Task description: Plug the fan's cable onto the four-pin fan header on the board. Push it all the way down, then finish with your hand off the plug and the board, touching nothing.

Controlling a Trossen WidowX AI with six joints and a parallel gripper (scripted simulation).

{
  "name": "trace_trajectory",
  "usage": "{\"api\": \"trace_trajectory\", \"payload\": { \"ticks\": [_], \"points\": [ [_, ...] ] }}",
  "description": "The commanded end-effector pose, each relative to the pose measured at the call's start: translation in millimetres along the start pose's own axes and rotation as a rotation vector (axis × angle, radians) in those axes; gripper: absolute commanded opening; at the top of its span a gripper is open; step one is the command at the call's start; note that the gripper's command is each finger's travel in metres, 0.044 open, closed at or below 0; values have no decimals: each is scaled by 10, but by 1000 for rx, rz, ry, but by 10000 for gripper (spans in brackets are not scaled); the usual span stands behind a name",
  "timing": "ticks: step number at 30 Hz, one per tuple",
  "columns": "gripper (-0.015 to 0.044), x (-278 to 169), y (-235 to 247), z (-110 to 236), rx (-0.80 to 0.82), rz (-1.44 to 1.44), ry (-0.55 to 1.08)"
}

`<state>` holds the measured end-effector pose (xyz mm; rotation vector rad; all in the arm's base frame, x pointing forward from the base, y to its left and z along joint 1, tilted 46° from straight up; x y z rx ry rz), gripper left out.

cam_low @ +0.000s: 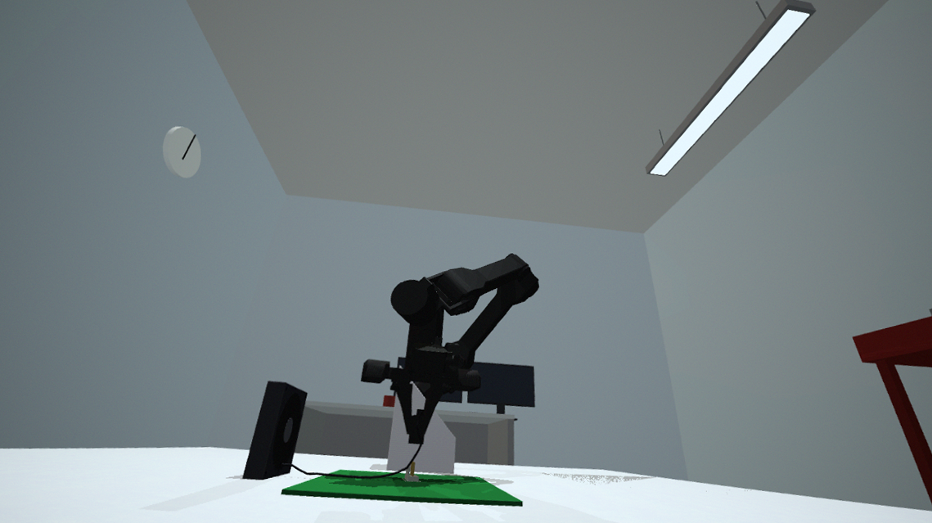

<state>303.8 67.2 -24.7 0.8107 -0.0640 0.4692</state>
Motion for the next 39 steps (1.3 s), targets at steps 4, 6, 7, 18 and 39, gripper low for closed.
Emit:
{"api": "trace_trajectory", "payload": {
  "ticks": [4, 6, 7, 18, 39],
  "points": [
    [0, -38, 3, 9, -2, -6, 3],
    [0, -38, 3, 9, -2, -6, 3],
    [0, -38, 3, 9, -2, -6, 3],
    [0, -58, 9, 10, -2, 1, 3],
    [0, -56, 21, -212, 0, -2, 3]
  ]
}}
Point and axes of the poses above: the point midway between the two fingers, 35 mm back from their tips, its own z axis back along the fingers, its own y axis across the jaws, x = y × z, the point moved 3 cm from there along z, back along the fingers, and after that the axes turned 11 degrees about z, right-handed, at the moved point
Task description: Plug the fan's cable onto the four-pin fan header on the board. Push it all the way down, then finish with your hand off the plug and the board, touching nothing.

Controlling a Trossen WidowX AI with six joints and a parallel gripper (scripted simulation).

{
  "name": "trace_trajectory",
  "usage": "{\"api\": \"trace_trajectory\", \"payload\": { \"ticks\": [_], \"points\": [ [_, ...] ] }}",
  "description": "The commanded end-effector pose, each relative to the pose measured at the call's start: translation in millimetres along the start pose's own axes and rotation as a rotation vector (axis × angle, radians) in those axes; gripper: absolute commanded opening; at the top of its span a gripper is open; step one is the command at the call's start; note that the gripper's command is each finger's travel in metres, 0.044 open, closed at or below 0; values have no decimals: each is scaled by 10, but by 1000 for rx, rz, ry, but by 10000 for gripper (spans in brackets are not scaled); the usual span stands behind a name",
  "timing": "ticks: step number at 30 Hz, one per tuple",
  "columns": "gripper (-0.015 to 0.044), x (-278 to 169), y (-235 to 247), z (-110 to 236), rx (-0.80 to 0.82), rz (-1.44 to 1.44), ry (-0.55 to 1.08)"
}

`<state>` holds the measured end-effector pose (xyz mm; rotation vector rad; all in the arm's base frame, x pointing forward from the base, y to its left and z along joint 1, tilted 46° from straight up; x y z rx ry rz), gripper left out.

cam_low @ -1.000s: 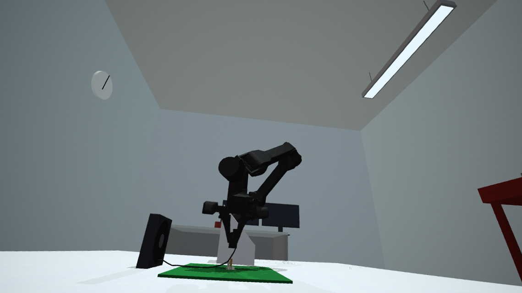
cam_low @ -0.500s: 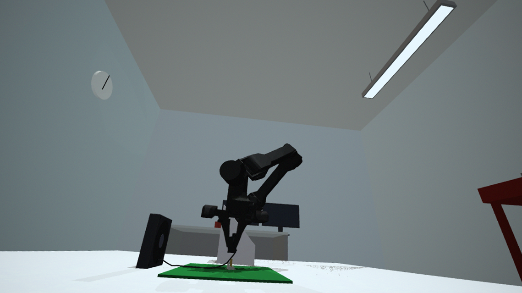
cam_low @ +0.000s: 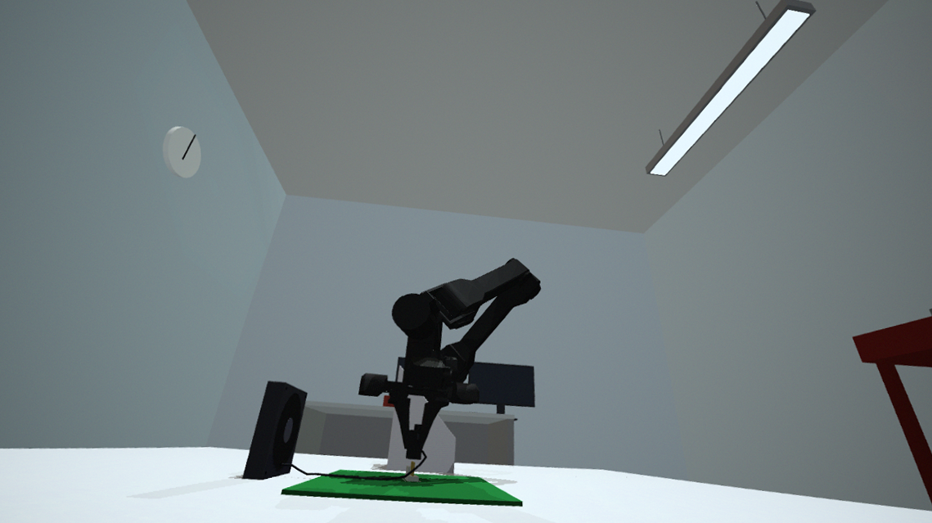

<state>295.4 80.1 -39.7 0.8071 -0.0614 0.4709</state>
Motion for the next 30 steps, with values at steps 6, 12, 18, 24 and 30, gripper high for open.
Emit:
{"api": "trace_trajectory", "payload": {
  "ticks": [6, 12, 18, 24, 30],
  "points": [
    [0, 8, 13, -7, 2, -2, -1],
    [0, 8, 12, -18, 2, -2, -1],
    [0, 4, 10, -31, 2, -3, -1],
    [0, 2, 10, -44, 2, -3, -1],
    [0, 2, 11, -56, 3, -4, -1]
  ]
}}
Point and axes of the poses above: the point midway between the two fingers, 35 mm back from their tips, its own z axis back along the fingers, its own y axis across the jaws, x = y × z, the point moved 3 cm from there along z, back along the fingers, and after that the axes turned 11 degrees about z, right-handed, at the moved point
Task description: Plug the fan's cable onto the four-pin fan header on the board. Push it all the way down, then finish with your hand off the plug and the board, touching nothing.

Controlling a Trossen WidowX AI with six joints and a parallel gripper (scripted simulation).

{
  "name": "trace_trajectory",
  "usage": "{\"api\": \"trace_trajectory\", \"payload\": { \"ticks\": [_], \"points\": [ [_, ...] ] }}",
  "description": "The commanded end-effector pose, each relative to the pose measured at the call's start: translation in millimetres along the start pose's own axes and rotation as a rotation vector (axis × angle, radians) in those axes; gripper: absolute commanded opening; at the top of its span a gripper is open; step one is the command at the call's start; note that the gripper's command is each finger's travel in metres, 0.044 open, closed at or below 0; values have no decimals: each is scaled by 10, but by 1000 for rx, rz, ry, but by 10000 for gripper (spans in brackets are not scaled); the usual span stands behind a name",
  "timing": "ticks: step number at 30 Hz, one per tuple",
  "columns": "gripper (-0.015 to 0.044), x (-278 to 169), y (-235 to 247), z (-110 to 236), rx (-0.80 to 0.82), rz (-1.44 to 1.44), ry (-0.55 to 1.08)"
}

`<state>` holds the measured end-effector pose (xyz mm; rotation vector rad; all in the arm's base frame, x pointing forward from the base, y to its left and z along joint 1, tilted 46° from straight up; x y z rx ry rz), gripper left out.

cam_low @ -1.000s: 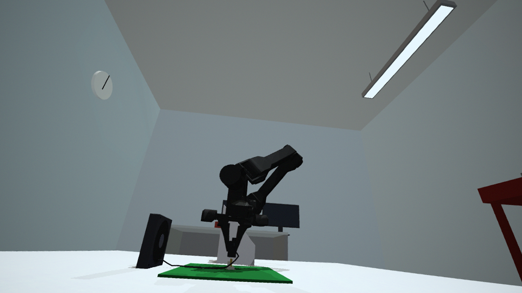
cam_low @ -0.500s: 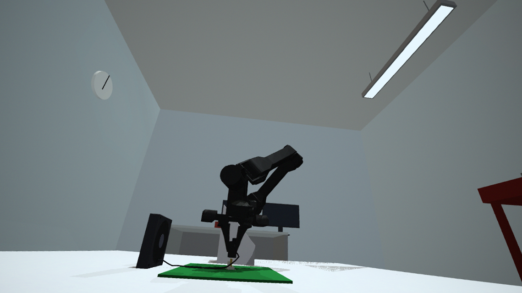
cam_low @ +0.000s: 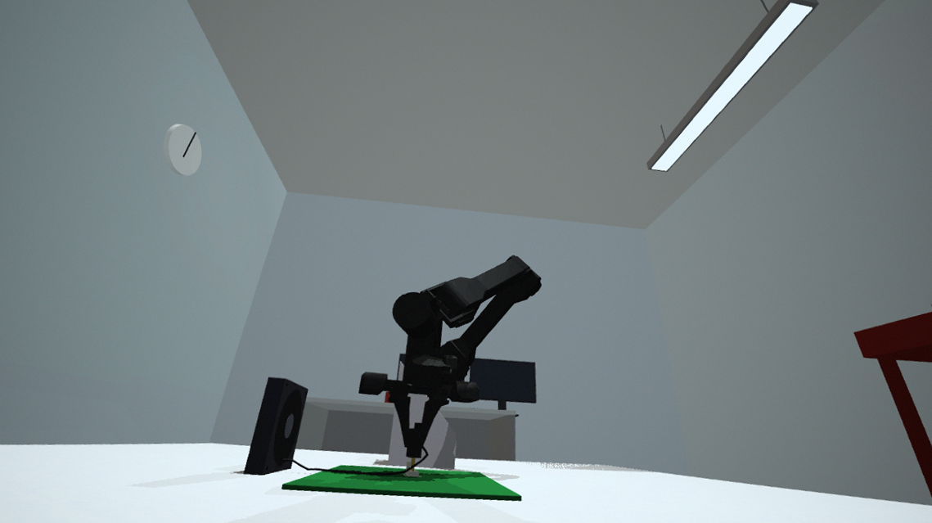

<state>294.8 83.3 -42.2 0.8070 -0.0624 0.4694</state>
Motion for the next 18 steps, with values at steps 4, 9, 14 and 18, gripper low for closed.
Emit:
{"api": "trace_trajectory", "payload": {
  "ticks": [4, 9, 14, 18],
  "points": [
    [0, 0, 7, -23, 3, -3, 0],
    [0, 0, 8, -33, 3, -3, 0],
    [0, 0, 8, -35, 3, -3, 0],
    [0, 0, 8, -35, 3, -3, 0]
  ]
}}
Point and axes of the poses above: the point midway between the two fingers, 35 mm back from their tips, its own z axis back along the fingers, its own y axis across the jaws, x = y × z, the point moved 3 cm from there along z, back along the fingers, and after that the axes turned 11 degrees about z, right-handed, at the moved point
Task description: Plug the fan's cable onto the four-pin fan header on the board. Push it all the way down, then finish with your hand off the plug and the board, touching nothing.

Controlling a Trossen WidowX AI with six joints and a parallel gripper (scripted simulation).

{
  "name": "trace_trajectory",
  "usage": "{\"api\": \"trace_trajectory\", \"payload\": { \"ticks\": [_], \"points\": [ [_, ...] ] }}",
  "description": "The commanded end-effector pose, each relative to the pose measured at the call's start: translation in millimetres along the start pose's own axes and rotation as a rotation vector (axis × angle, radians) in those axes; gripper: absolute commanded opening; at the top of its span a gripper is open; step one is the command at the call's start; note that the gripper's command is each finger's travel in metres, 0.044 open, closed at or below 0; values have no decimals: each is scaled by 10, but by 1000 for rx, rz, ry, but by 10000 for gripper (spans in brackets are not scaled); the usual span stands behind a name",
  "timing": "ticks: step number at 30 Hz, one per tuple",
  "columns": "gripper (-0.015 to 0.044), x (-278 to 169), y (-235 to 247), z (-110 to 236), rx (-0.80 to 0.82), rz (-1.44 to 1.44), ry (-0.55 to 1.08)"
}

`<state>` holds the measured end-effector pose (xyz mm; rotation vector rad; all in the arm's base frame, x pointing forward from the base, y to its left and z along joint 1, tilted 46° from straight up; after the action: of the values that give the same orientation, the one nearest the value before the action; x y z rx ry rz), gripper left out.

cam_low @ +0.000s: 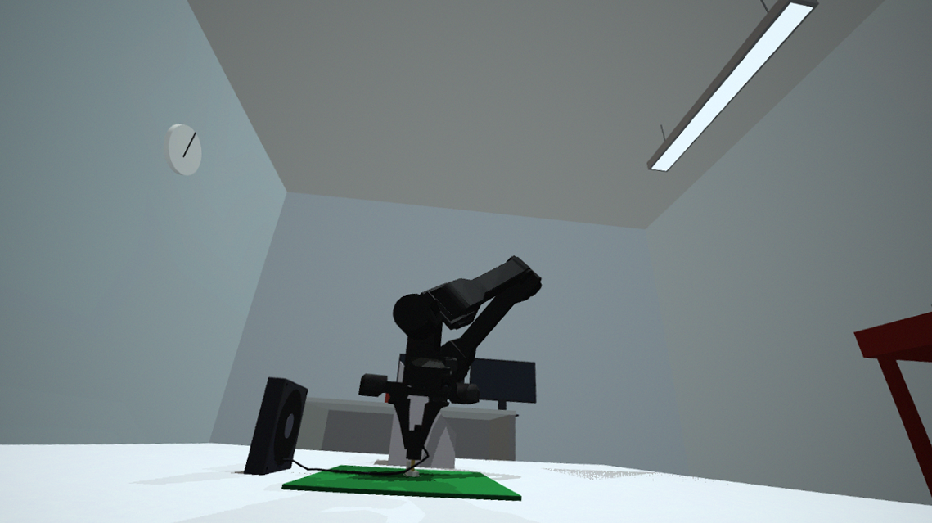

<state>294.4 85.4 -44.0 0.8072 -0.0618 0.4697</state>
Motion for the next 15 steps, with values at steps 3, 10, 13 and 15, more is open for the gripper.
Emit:
{"api": "trace_trajectory", "payload": {
  "ticks": [3, 10, 13, 15],
  "points": [
    [0, 2, 4, -8, 3, -3, 0],
    [0, 2, 4, -20, 3, -3, 0],
    [0, 2, 4, -40, 3, -3, 0],
    [0, 2, 4, -53, 3, -4, 0]
  ]
}}
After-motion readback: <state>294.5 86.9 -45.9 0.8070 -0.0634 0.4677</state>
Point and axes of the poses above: the point midway between the two fingers, 35 mm back from their tips, its own z axis back along the fingers, its own y axis across the jaws, x = y × z, the point moved 3 cm from there along z, back along the fingers, and after that the axes turned 11 degrees about z, right-handed, at the moved point
